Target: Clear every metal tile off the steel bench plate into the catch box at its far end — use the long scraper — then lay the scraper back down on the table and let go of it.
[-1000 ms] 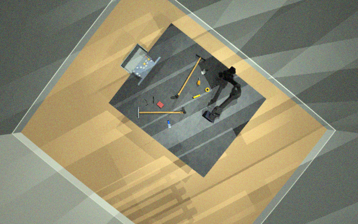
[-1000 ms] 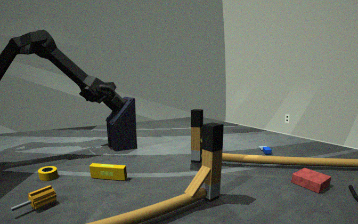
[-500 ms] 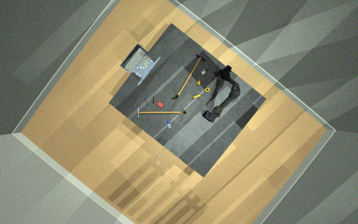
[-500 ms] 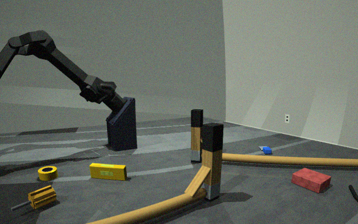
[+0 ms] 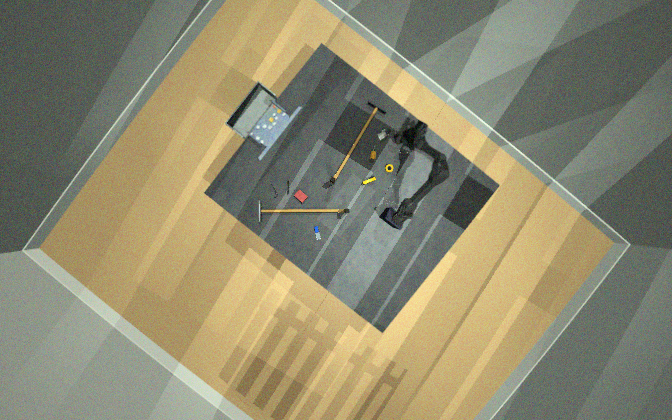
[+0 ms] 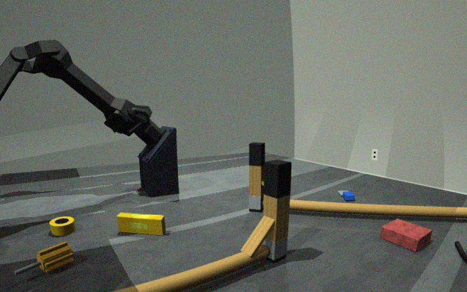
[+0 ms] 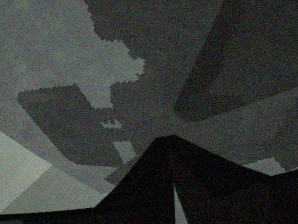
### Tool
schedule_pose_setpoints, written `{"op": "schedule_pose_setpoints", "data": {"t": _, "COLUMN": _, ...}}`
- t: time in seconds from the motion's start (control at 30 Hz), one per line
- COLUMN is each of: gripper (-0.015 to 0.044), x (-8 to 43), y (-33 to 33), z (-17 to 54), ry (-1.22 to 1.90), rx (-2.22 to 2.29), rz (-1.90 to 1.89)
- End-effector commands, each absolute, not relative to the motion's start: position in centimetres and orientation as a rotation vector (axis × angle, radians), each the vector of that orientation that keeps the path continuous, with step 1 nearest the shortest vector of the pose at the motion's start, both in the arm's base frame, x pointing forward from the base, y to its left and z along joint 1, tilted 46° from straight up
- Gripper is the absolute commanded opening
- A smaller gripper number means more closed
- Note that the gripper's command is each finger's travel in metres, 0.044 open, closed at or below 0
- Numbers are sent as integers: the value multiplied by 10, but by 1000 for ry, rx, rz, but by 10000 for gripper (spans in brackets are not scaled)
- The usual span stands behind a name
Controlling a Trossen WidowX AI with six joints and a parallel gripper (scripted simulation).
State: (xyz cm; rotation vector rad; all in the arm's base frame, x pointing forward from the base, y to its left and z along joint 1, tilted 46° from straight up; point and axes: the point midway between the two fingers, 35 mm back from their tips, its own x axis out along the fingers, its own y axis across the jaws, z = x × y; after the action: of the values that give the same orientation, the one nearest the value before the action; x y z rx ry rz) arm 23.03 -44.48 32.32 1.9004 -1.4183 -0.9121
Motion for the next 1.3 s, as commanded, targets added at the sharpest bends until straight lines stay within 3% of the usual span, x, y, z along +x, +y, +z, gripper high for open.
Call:
{"op": "schedule_pose_setpoints", "data": {"t": 0.0, "gripper": 0, "x": 245, "y": -438, "z": 317, "ry": -1380, "rx": 1926, "rz": -924}}
{"op": "schedule_pose_setpoints", "data": {"t": 1.27, "gripper": 0, "x": 359, "y": -368, "z": 254, "ry": -984, "rx": 2104, "rz": -1031}}
